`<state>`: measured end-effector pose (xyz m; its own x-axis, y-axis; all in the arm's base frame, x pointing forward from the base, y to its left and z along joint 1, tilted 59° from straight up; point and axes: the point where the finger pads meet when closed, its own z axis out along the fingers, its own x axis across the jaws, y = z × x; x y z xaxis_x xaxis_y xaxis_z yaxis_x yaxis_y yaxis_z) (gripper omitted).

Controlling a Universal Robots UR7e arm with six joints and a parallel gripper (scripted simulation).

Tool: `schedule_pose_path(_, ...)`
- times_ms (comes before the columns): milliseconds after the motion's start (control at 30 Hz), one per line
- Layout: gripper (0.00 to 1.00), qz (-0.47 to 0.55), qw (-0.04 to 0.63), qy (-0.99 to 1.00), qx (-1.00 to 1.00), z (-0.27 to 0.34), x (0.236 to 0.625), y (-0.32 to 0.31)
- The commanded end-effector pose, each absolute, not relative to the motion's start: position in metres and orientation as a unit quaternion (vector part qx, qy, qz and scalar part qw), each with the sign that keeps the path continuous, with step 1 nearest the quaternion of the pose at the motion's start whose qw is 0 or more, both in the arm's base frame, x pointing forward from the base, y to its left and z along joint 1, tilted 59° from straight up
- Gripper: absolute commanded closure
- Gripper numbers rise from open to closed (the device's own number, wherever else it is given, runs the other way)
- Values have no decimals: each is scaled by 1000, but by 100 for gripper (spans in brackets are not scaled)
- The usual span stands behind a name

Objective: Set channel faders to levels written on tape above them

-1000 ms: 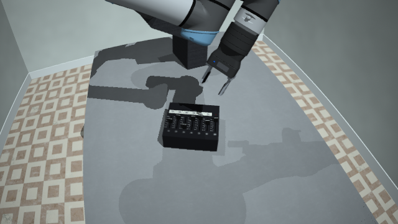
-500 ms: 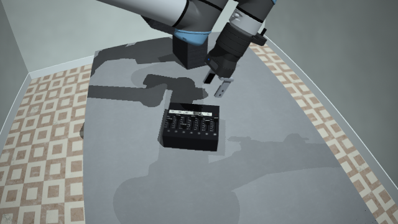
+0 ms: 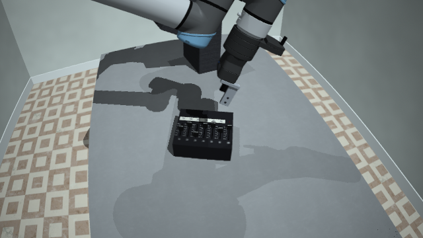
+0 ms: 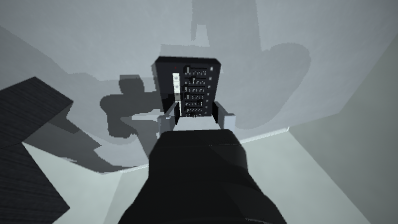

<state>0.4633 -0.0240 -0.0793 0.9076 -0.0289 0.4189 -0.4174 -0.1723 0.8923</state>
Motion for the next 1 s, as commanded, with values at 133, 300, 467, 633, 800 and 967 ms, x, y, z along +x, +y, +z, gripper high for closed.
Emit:
schedule_pose_path(133,0,267,565,-318,713,-70,462,-30)
schedule_pose_path(300,0,310,528,-391,687,-64,460,-33)
schedule_pose_path(467,0,348,490,-457,656,-60,458,-35)
schedule_pose_path(633,0,381,448,-521,619,-54,454,-38)
schedule_pose_path(800,0,412,401,-583,574,-50,450,-40)
schedule_pose_path(967,0,427,371,-619,545,-47,447,-41)
